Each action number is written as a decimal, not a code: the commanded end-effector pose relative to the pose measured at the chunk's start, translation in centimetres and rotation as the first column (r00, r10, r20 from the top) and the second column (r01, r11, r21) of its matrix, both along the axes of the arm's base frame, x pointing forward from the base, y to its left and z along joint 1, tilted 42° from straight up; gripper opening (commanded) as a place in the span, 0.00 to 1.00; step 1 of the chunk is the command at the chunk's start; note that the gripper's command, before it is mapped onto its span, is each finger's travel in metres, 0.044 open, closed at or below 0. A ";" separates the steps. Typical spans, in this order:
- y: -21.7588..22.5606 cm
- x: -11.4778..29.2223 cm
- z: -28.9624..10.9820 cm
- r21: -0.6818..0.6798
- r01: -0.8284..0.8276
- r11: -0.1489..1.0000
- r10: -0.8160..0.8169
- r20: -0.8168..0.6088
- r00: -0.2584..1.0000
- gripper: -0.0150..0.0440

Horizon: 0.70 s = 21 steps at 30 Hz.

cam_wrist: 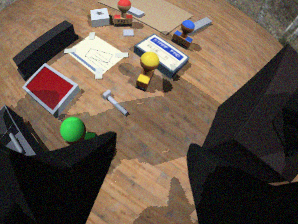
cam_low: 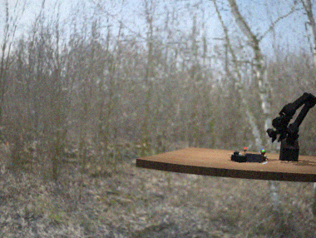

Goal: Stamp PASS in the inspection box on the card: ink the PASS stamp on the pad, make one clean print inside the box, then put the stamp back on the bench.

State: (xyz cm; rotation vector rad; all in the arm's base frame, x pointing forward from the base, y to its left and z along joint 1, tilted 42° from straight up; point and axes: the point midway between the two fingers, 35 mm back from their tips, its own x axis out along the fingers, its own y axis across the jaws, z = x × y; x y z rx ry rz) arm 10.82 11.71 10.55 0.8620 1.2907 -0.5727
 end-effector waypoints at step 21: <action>2.8 8.0 -1.6 0.337 -0.884 0.325 0.835 0.337 0.435 0.64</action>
